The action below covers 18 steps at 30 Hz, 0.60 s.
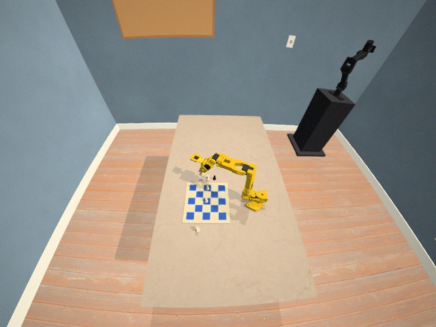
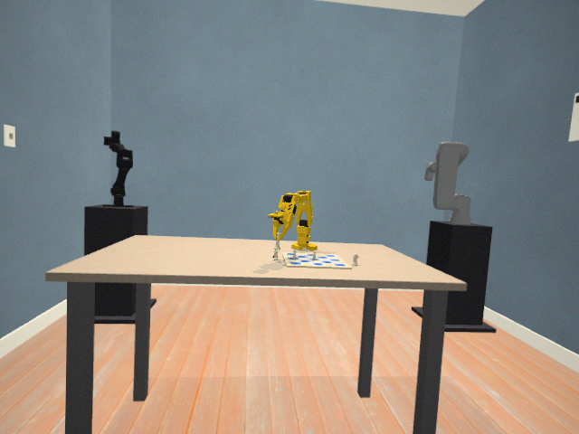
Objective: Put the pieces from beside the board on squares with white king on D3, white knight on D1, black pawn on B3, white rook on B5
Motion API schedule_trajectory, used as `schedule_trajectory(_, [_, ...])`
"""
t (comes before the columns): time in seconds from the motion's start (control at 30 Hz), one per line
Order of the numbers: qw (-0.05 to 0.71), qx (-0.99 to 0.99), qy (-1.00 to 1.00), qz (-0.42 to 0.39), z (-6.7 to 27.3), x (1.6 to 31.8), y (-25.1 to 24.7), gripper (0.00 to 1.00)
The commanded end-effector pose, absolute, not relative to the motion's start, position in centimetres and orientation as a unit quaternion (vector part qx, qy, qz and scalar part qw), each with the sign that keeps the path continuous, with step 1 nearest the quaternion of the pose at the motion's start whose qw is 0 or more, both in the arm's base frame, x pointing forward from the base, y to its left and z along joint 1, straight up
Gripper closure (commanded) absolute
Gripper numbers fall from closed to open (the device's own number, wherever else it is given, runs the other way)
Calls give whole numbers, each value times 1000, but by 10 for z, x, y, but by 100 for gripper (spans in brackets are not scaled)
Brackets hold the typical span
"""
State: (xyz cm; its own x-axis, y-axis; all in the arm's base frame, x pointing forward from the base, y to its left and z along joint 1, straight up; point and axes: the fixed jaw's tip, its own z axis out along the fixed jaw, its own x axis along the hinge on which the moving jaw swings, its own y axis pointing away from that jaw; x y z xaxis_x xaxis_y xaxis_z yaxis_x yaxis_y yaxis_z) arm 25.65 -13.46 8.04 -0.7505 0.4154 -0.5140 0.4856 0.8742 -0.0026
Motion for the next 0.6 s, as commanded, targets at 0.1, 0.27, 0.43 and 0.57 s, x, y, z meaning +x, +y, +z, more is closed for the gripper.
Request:
schedule_trajectory(0.1, [267, 186, 944, -55, 84, 249, -97, 100])
schedule_trajectory(0.27, [270, 93, 958, -29, 83, 237, -41, 100])
schedule_trajectory(0.43, [271, 27, 962, -11, 83, 230, -8, 100])
schedule_trajectory(0.57, [270, -45, 962, 9, 83, 223, 26, 100])
